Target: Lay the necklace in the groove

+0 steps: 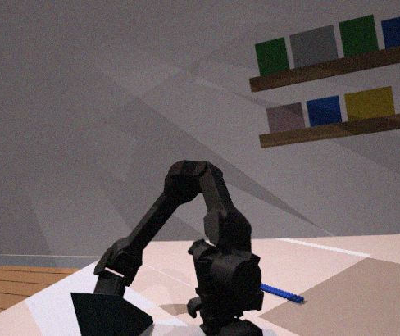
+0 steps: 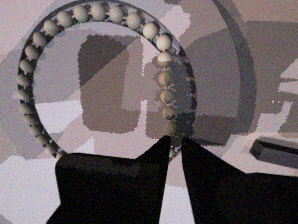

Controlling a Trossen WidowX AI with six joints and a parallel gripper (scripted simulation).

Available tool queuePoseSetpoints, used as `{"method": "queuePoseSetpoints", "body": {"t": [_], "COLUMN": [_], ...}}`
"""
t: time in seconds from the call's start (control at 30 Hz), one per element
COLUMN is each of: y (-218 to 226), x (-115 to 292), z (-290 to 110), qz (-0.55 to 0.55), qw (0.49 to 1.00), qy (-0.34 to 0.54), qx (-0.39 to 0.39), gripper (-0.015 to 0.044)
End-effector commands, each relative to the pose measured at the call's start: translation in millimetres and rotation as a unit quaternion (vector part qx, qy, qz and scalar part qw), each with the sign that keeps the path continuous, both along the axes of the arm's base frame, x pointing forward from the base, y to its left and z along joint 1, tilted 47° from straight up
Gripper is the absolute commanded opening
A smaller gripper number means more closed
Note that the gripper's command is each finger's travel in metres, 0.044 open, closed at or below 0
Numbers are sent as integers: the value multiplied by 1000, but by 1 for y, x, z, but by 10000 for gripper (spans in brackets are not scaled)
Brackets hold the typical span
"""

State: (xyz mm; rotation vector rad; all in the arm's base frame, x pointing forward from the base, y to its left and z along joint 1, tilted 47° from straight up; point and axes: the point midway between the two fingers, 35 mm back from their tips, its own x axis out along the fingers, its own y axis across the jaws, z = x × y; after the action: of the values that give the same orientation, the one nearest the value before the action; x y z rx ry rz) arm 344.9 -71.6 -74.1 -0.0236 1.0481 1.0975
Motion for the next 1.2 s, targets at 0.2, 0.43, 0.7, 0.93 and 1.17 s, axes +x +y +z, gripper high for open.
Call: {"method": "queuePoseSetpoints", "body": {"t": [0.2,0.43,0.7,0.93,1.17], "y": [0,0,0,0,-3], "x": [0,0,0,0,0], "z": [0,0,0,0,3], "qz": [0,0,0,0,-2], "qw": [1000,1000,1000,1000,1000], "qy": [0,0,0,0,0], "qx": [0,0,0,0,1], "gripper": [0,0,0,0,0]}}
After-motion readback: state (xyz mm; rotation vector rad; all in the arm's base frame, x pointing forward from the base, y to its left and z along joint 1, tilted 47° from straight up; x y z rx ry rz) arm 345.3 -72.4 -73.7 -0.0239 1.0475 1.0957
